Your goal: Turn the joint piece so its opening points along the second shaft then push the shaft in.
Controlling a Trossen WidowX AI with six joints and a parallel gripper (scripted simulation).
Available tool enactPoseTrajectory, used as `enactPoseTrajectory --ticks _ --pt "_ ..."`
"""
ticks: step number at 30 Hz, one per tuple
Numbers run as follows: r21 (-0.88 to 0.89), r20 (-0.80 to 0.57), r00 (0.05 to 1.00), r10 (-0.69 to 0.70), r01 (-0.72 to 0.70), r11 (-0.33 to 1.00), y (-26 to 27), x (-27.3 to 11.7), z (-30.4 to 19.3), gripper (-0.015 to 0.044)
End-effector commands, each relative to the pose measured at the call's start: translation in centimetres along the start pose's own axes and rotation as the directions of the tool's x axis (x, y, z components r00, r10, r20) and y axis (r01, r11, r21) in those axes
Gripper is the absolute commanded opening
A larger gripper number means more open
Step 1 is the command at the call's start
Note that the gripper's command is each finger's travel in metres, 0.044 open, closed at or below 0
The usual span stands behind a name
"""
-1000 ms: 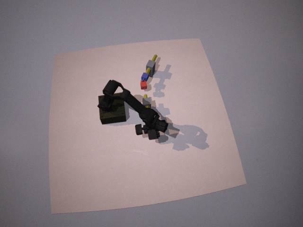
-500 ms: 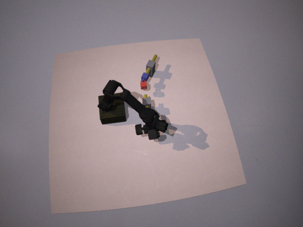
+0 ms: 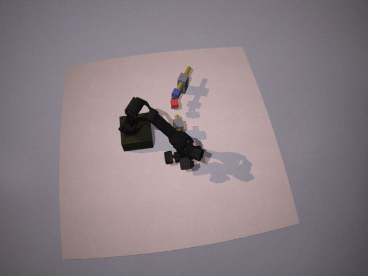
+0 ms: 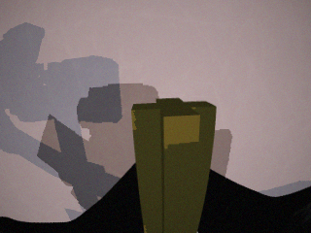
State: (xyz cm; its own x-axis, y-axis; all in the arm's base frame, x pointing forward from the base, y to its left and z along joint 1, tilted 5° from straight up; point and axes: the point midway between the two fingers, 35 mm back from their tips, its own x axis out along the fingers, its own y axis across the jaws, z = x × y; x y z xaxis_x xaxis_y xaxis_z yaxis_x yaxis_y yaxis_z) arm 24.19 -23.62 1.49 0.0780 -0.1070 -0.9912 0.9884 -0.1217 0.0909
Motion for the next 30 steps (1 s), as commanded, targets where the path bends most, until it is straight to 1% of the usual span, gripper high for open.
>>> enactPoseTrajectory --ticks 1,16,17,23,24,30 --pt "0.002 -0.002 1.0 -0.017 0.017 1.0 -0.03 0.04 -0.04 0.0067" --pt "0.003 -0.003 0.995 -0.098 0.098 0.995 -0.05 0.05 -0.24 0.0067" --pt "0.0 -0.001 0.997 -0.082 0.082 0.997 -0.01 0.01 -0.22 0.006" --pt "0.0 -0.001 0.997 -0.082 0.082 0.997 -0.01 0.01 -0.22 0.002" --pt "0.0 -0.001 0.997 -0.082 0.082 0.997 -0.01 0.01 -0.22 0.0" --pt "0.001 -0.002 0.996 -0.085 0.085 0.996 0.0 0.02 -0.46 0.0"
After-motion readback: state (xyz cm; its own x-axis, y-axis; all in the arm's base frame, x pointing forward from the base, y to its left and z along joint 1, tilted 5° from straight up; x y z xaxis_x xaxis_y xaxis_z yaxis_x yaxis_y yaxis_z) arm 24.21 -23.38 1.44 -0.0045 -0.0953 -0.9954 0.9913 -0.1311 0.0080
